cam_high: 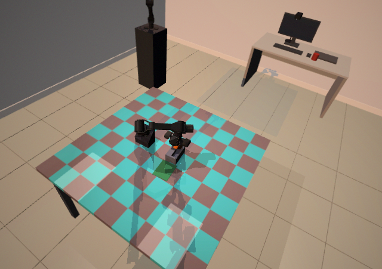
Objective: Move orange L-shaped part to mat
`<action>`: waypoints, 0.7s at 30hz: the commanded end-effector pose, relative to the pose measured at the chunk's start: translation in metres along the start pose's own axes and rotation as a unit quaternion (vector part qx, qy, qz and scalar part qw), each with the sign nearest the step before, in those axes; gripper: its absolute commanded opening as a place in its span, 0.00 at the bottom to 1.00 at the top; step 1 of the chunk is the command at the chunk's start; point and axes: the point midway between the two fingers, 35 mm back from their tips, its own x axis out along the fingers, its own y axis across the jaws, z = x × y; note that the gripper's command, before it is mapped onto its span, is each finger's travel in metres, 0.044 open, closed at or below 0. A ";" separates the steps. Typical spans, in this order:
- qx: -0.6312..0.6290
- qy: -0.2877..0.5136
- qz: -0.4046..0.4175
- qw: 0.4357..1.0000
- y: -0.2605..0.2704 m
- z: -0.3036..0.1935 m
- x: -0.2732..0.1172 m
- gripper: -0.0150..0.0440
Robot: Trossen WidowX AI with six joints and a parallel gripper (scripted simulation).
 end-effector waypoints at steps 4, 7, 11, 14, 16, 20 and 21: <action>0.004 0.004 0.001 1.000 0.001 -0.001 -0.013 0.25; 0.004 0.004 0.001 1.000 0.001 -0.001 -0.017 0.25; 0.004 0.004 0.001 1.000 0.001 -0.001 -0.023 0.25; 0.004 0.004 0.001 1.000 0.001 -0.001 -0.028 0.25; 0.004 0.004 0.001 1.000 0.001 -0.001 -0.029 0.25; 0.004 0.004 0.001 1.000 0.001 -0.001 -0.030 0.25; 0.004 0.004 0.001 1.000 0.001 -0.001 -0.031 0.25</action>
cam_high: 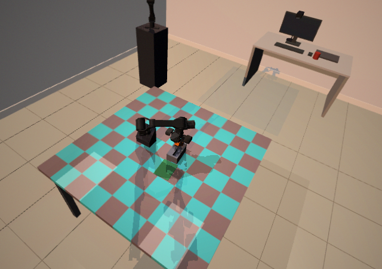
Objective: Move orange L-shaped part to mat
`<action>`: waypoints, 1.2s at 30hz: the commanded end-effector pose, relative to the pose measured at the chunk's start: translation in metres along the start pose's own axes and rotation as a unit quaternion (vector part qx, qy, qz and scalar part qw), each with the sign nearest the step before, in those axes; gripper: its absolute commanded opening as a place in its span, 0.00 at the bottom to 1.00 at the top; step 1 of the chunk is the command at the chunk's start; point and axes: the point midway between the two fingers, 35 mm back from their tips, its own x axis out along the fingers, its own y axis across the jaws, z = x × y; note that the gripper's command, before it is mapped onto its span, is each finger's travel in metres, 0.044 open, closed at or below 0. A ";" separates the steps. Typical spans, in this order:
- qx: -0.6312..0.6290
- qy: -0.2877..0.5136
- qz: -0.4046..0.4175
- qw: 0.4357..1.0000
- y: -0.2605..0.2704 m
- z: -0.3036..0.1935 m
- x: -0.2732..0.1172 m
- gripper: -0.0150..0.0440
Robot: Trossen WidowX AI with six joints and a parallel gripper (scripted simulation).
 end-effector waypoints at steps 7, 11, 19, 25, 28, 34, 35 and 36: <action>0.003 0.003 0.000 1.000 -0.001 0.016 -0.002 0.25; 0.003 0.002 0.000 1.000 -0.002 0.037 -0.001 0.25; 0.003 0.001 0.000 1.000 -0.005 0.082 0.000 0.25; 0.003 0.000 0.000 1.000 -0.008 0.114 0.000 0.25; 0.003 0.000 0.000 1.000 -0.011 0.129 0.000 0.25; 0.003 -0.001 0.000 1.000 -0.014 0.161 0.000 0.25; 0.004 -0.001 0.000 1.000 -0.015 0.165 -0.001 0.25; 0.004 -0.001 0.000 1.000 -0.015 0.166 -0.001 0.25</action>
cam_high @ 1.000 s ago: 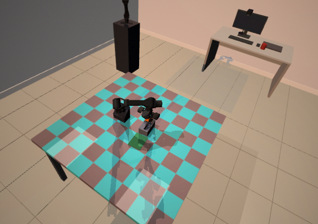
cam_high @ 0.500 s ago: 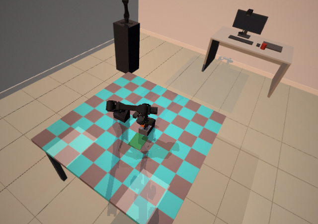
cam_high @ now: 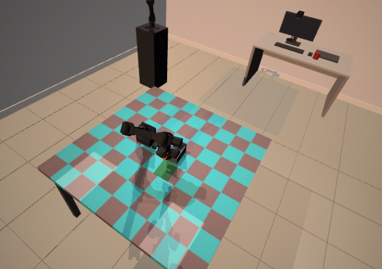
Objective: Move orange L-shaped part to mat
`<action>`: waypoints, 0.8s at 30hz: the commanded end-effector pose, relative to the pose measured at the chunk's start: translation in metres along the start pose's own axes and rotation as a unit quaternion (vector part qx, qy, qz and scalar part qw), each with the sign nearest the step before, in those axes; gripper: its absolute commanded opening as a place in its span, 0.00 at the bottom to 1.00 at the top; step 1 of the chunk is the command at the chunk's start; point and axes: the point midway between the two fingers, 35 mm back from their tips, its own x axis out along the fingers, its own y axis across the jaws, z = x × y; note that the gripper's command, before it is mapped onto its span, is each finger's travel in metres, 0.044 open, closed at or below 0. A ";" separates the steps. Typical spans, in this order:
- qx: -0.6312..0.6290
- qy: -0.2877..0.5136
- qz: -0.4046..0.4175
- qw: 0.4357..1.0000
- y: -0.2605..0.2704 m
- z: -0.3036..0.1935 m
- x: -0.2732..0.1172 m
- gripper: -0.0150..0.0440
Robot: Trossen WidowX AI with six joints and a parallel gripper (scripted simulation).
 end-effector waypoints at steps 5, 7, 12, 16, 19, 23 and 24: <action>-0.001 -0.002 0.002 1.000 0.000 0.012 0.000 0.25; -0.001 -0.002 0.002 1.000 0.000 0.012 0.002 0.25; 0.000 -0.002 0.003 1.000 0.000 0.012 0.010 0.25; 0.000 -0.002 0.003 1.000 0.000 0.012 0.016 0.25; 0.000 -0.002 0.003 1.000 0.000 0.012 0.020 0.25; 0.000 -0.002 0.003 1.000 0.000 0.012 0.026 0.25; 0.000 -0.002 0.003 1.000 0.000 0.012 0.028 0.25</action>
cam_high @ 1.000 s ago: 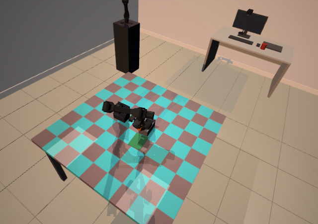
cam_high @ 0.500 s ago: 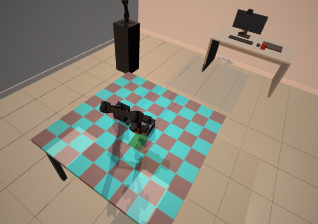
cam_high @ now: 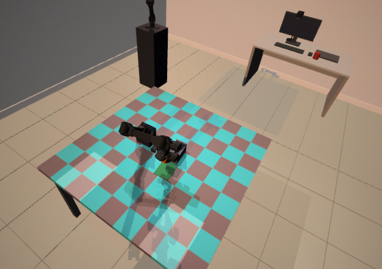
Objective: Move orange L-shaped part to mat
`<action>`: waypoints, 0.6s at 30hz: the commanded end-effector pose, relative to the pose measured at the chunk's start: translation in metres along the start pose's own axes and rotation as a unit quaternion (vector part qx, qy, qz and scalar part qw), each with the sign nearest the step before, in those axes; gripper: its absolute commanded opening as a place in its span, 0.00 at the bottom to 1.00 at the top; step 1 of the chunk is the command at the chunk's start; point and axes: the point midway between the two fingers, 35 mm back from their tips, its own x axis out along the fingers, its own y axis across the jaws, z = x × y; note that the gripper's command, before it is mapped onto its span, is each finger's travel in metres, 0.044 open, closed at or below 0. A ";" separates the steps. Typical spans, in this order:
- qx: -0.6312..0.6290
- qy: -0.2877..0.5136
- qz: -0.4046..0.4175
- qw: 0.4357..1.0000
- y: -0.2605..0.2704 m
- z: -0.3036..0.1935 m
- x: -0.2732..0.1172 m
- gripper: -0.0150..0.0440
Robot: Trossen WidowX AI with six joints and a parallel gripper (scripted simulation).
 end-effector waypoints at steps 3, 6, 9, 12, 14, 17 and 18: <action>-0.004 -0.002 -0.003 1.000 -0.002 0.000 0.010 0.25; -0.004 -0.003 -0.002 1.000 -0.002 0.000 0.015 0.25; -0.004 -0.003 -0.002 1.000 -0.002 0.000 0.019 0.25; -0.004 -0.003 -0.002 1.000 -0.002 0.000 0.024 0.25; -0.004 -0.003 -0.002 1.000 -0.002 0.000 0.027 0.25; -0.004 -0.003 -0.002 1.000 -0.002 0.000 0.031 0.25; -0.004 -0.003 -0.002 1.000 -0.002 0.000 0.033 0.25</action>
